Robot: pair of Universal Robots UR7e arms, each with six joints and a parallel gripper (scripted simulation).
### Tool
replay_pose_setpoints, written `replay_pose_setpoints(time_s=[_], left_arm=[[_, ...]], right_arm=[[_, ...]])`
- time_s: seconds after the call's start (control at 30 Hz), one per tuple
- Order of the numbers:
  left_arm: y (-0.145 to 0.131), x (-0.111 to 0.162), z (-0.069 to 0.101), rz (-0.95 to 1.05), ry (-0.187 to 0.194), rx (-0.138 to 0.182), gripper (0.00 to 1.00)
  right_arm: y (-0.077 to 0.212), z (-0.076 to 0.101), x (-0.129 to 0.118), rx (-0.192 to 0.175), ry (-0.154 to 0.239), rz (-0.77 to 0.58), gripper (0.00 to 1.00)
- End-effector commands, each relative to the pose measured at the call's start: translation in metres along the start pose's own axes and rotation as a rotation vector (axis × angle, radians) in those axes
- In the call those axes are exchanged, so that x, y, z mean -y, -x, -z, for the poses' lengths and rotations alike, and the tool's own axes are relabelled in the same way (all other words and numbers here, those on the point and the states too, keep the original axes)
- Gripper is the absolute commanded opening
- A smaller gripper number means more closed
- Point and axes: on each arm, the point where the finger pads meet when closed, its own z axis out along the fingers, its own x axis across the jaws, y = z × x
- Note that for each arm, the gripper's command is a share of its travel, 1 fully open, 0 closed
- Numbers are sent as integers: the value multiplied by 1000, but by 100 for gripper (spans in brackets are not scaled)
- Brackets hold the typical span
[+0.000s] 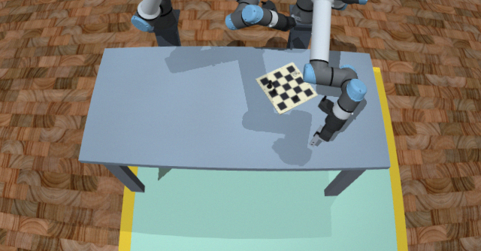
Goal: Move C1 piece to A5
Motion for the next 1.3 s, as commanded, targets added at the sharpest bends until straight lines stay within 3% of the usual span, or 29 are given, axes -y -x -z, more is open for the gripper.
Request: replay_pose_setpoints(time_s=[0.0, 0.8, 1.27], left_arm=[[1, 0, 1, -1, 1, 2, 100], [1, 0, 1, -1, 1, 2, 100], [1, 0, 1, -1, 1, 2, 100]], right_arm=[[-1, 1, 0, -2, 0, 1, 100], [0, 2, -2, -1, 3, 0, 100], [9, 21, -24, 1, 41, -17, 100]])
